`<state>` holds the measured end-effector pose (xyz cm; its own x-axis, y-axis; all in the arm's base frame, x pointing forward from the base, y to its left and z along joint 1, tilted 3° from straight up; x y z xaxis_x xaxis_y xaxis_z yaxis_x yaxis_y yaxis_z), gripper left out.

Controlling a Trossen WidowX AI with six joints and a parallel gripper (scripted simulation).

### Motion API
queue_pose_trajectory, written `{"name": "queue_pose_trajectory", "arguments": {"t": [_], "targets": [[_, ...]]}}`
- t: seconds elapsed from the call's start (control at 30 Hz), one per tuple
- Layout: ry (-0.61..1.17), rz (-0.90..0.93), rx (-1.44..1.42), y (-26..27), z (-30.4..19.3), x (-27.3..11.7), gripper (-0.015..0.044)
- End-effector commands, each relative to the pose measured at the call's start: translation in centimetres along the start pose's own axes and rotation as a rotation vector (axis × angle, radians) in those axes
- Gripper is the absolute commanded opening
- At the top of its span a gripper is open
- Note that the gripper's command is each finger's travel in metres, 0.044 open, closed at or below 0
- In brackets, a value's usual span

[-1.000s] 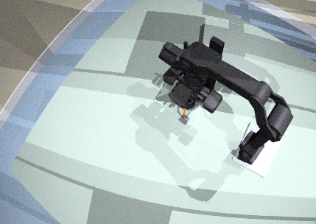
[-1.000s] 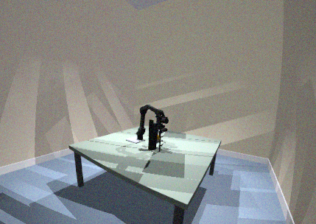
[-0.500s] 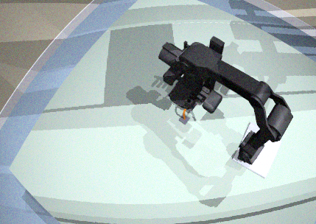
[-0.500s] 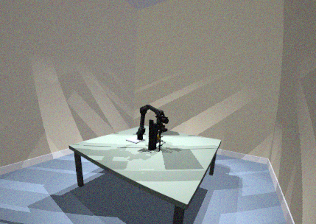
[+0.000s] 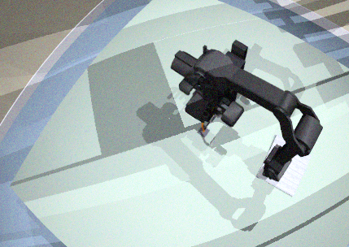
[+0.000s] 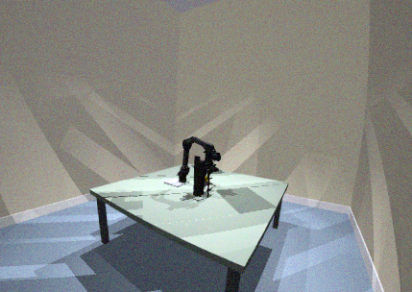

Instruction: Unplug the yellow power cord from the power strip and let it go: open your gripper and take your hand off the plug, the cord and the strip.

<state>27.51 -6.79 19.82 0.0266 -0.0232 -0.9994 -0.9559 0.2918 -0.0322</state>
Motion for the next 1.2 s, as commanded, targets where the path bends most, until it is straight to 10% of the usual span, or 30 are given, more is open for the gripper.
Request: {"name": "queue_pose_trajectory", "arguments": {"t": [0.0,0.4,0.97,1.17], "targets": [[-0.07,0.002,-0.036,0.1,2.7,-0.2,0.0],[-0.073,0.003,-0.037,0.5,4.6,-0.4,0.0],[-0.075,0.005,-0.038,0.6,6.4,-1.0,0.044],[-0.079,0.005,-0.038,1.1,9.4,-1.9,0.044]]}}
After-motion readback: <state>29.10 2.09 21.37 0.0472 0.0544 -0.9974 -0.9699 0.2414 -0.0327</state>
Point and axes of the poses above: the point midway between the two fingers, 35 mm back from their tips, its own x axis out along the fingers, its own y axis across the jaws, z = x × y, the point moved 5 cm from there along -x, back along the fingers, and after that the axes turned 3 degrees about x, right-handed, at the moved point
